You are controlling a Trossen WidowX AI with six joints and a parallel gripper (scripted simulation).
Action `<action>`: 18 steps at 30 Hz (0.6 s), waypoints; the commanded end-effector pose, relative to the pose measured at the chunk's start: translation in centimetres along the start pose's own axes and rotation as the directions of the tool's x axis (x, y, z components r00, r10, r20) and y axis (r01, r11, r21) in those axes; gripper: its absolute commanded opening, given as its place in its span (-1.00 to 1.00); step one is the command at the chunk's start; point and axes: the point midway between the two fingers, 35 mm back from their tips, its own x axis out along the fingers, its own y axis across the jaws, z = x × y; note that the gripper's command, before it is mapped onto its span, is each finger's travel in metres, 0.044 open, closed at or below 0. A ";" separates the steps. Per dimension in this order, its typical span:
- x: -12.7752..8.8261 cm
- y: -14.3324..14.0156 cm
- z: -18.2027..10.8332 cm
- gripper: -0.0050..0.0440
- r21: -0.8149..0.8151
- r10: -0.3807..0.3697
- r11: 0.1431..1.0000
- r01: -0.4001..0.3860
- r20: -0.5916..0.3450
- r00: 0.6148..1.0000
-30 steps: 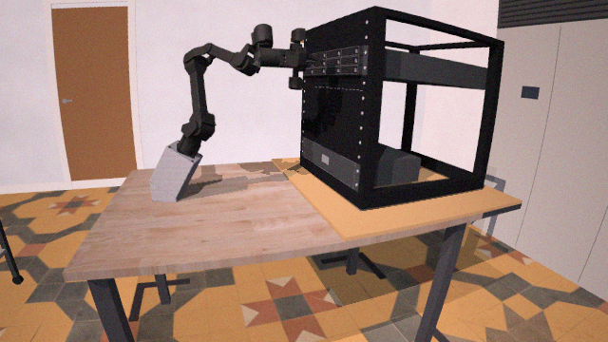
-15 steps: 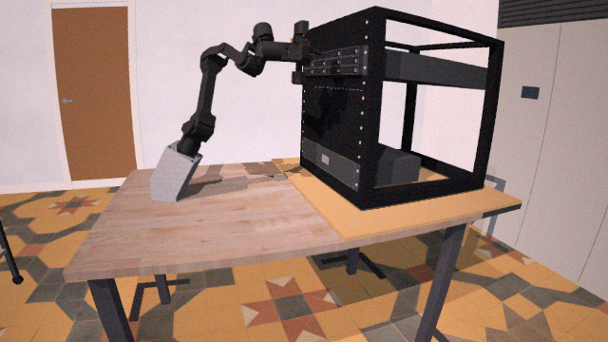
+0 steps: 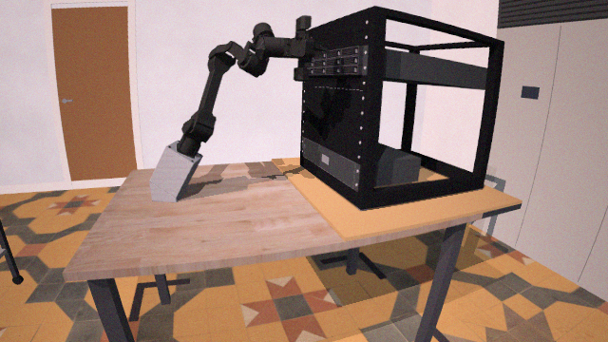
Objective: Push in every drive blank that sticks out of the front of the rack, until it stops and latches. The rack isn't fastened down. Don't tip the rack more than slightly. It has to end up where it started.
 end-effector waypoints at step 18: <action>1.9 0.9 -0.2 -1.00 -0.018 0.005 1.000 -0.005 -0.015 1.000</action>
